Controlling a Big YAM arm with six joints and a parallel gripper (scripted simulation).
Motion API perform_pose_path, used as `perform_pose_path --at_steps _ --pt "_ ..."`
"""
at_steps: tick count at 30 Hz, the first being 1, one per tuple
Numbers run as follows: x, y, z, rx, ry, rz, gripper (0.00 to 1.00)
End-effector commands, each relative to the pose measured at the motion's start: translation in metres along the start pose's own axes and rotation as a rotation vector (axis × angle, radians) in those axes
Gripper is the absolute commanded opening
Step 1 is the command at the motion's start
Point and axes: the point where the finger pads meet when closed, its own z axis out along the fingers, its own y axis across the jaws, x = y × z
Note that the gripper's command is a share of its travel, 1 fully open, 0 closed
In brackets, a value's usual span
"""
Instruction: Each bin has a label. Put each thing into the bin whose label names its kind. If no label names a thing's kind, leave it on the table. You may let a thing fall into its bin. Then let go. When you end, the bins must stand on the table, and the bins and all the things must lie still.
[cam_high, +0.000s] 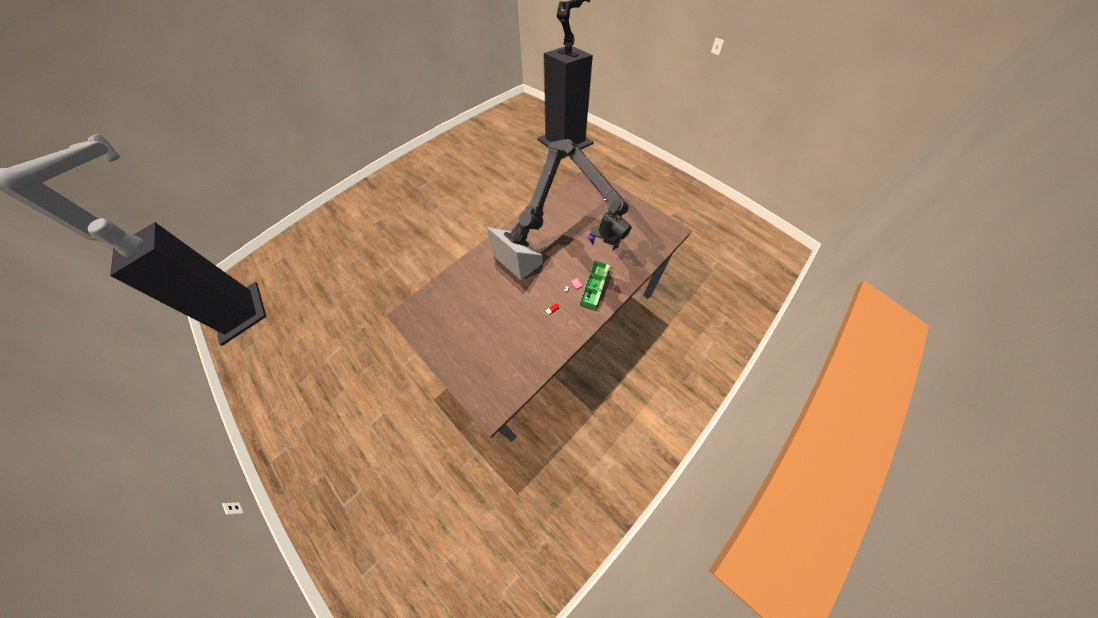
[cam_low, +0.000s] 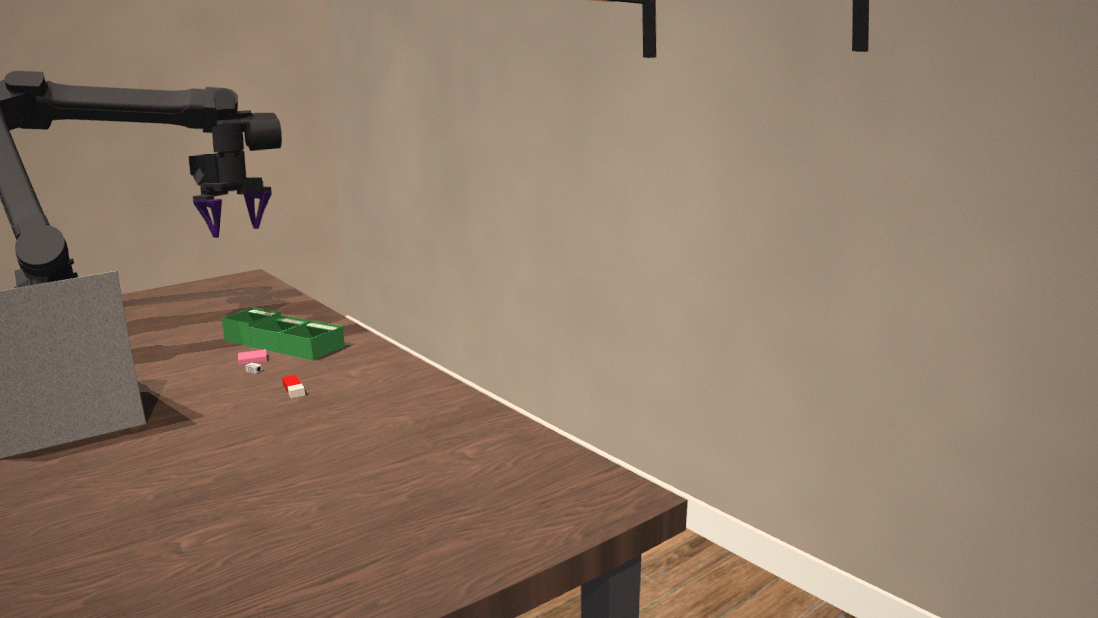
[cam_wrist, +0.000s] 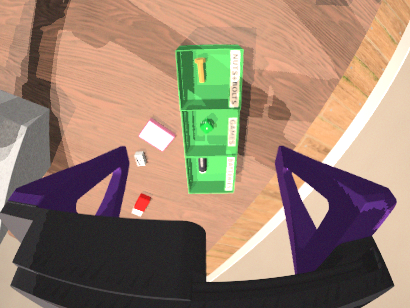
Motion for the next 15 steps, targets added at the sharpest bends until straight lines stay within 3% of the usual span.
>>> perform_pose_path --at_steps 1,15 --pt "-0.0026 -0.0102 -0.0109 0.025 0.011 -0.027 1.00" --pt "-0.0025 -0.0103 -0.0110 0.025 0.011 -0.027 1.00"
